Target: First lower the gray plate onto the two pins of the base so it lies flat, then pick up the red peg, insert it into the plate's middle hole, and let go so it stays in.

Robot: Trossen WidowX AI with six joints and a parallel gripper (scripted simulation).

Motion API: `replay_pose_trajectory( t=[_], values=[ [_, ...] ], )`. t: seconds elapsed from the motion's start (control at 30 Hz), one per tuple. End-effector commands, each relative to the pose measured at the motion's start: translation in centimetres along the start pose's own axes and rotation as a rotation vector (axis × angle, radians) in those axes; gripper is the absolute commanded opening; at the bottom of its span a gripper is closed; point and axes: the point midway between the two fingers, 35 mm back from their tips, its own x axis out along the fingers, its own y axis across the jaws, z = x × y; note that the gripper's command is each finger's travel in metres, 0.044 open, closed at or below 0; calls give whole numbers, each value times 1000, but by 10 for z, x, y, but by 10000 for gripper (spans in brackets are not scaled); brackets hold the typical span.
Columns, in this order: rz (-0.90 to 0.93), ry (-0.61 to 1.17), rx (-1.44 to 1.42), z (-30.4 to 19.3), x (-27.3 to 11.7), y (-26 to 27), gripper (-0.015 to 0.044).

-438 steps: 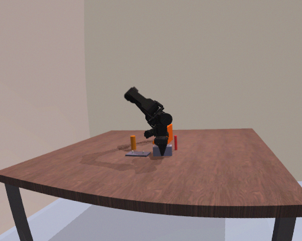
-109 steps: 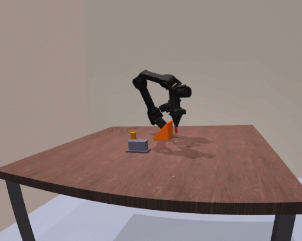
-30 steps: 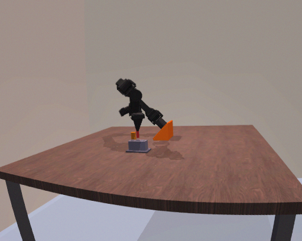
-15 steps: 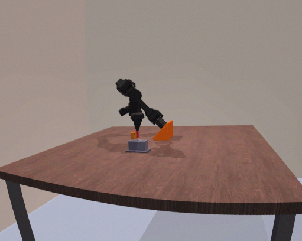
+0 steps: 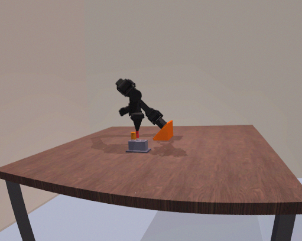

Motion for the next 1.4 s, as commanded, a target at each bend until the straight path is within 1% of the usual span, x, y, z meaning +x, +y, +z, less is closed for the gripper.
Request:
replay_pose_trajectory(
  t=[0.0, 0.5, 1.37],
  values=[
    [0, 0, 0, 0, 0, 0, 0],
    [0, -4, -3, 1, 17, 1, 0],
    [2, 0, 2, 0, 17, 1, 0]
  ],
)
